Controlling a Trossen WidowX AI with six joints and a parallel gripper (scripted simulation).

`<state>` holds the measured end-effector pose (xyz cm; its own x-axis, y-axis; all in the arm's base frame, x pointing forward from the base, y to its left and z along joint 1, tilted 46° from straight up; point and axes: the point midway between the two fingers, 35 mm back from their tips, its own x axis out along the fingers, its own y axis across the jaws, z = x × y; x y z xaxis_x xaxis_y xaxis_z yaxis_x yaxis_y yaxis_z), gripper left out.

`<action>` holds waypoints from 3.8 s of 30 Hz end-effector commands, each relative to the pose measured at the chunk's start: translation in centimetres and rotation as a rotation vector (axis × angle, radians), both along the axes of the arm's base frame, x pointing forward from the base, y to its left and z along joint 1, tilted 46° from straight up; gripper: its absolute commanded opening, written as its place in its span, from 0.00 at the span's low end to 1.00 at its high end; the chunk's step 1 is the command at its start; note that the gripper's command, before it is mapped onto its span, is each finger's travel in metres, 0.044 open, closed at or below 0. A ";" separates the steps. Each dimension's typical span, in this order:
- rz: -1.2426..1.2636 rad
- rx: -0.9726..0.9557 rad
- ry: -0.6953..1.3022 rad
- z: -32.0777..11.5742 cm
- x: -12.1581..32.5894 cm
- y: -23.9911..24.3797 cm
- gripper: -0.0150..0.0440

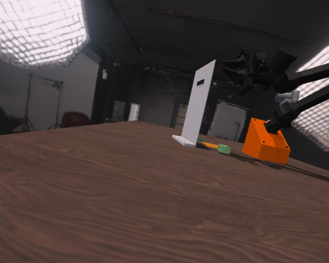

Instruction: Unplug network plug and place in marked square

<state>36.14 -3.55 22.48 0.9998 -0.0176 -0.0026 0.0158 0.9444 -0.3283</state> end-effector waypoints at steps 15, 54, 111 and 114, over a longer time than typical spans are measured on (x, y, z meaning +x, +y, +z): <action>-0.013 -0.231 0.044 -7.9 -0.8 -3.5 0.52; -0.030 -0.421 0.068 -12.3 -0.9 -5.1 0.52; -0.042 -0.438 0.058 -12.0 0.7 -4.6 0.25; -0.042 -0.438 0.058 -12.0 0.6 -4.7 0.25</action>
